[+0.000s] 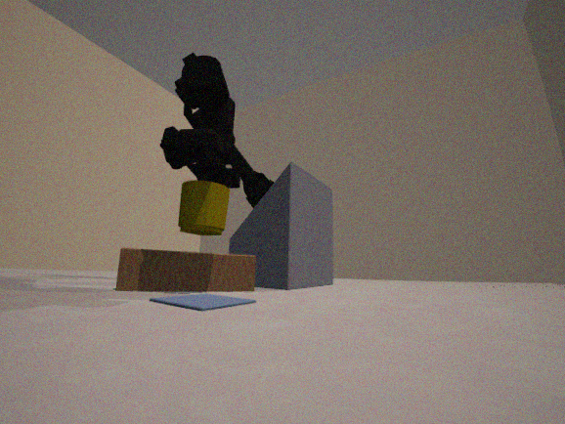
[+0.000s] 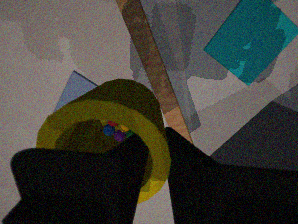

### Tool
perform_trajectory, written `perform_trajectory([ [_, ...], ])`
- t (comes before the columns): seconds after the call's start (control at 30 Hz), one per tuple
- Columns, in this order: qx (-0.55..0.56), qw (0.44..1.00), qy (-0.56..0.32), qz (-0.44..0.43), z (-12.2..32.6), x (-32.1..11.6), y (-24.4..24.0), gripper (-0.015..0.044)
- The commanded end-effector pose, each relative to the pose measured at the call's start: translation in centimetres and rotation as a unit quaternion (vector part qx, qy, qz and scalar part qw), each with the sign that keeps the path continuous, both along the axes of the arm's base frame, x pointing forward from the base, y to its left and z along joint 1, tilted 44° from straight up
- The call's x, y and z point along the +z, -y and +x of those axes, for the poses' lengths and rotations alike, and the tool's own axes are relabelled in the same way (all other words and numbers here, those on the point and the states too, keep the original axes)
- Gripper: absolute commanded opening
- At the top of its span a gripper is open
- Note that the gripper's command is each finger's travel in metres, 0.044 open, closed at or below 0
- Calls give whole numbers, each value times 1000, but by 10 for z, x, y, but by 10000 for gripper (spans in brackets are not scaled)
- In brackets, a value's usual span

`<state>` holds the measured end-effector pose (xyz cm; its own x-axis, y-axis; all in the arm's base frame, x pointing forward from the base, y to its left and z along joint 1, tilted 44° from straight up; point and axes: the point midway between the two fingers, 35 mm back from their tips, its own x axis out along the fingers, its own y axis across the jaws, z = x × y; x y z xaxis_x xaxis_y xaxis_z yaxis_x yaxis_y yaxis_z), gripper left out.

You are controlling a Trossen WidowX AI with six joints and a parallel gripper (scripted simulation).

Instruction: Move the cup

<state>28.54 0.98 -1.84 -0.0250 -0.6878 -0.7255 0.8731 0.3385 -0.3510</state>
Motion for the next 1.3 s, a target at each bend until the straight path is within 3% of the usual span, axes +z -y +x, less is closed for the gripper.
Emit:
perform_trajectory([
  [0.0,2,1000,1,-1,-3,5,4,0],
  [1.27,2,1000,-1,-3,-40,47,45,0],
])
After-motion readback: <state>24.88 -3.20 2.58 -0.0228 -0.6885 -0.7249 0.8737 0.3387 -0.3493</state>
